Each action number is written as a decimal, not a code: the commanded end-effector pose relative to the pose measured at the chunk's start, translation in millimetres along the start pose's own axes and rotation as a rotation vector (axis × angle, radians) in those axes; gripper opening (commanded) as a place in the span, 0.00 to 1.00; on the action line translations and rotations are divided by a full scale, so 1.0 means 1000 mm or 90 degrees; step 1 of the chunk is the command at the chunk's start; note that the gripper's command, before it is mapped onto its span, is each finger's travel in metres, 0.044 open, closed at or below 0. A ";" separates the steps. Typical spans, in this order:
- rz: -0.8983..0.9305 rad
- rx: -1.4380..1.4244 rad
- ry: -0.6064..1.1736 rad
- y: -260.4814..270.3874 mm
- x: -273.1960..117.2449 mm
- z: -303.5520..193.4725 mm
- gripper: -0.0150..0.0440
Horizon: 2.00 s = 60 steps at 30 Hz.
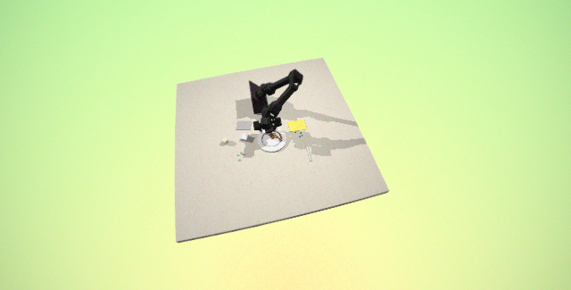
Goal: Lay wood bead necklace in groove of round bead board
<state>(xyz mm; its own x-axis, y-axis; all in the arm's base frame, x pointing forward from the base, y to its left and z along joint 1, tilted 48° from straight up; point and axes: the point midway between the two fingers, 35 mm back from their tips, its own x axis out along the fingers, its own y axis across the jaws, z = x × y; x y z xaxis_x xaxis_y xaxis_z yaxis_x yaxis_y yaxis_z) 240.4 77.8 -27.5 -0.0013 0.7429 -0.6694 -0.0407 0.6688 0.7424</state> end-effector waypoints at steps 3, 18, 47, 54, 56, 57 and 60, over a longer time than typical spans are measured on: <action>-0.001 -0.003 0.000 0.000 0.000 0.000 1.00; -0.001 -0.005 0.000 0.000 -0.001 0.000 0.96; -0.002 -0.061 -0.001 0.005 -0.007 0.011 0.46; -0.001 -0.061 0.000 0.005 0.004 0.011 0.46; -0.001 -0.061 0.000 0.005 0.007 0.011 0.46; -0.001 -0.061 0.000 0.005 0.008 0.011 0.46; -0.003 -0.066 0.001 0.005 0.005 0.011 0.41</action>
<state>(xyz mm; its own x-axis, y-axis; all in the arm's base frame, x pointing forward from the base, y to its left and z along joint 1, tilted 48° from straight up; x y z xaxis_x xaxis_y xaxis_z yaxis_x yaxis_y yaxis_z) 251.2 86.0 -27.1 -0.0035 0.7395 -0.6732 -0.1434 0.6659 0.7321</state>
